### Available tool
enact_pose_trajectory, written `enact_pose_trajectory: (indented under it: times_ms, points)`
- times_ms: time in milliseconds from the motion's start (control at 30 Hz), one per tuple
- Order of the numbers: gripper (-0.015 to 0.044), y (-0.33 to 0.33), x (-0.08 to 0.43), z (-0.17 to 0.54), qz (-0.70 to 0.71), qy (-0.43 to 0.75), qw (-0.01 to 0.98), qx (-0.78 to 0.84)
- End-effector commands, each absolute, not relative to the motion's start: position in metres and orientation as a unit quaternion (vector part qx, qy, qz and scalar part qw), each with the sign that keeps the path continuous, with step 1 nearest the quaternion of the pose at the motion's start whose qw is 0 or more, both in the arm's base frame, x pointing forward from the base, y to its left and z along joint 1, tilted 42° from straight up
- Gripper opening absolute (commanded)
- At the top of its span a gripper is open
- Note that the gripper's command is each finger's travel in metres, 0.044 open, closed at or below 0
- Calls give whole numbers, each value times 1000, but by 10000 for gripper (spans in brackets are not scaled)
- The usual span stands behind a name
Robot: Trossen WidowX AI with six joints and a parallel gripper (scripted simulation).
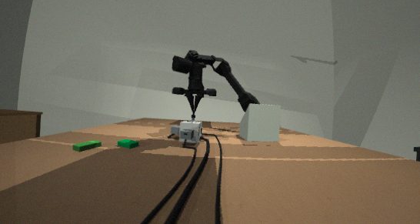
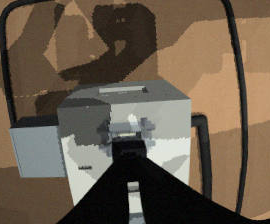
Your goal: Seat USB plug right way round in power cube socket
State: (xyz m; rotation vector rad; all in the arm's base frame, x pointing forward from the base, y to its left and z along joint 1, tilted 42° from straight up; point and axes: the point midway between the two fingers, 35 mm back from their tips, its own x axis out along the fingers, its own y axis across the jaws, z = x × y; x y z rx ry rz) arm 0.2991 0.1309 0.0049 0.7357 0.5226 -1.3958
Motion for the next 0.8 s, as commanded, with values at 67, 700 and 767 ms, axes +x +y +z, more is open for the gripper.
enact_pose_trajectory:
  times_ms: [67, 700, 767]
  points:
    - [0, 129, 299, 3, -620, 232, 676, 323]
    - [0, 128, 300, 2, -620, 232, 676, 323]
    - [0, 128, 300, 1, -620, 232, 676, 323]
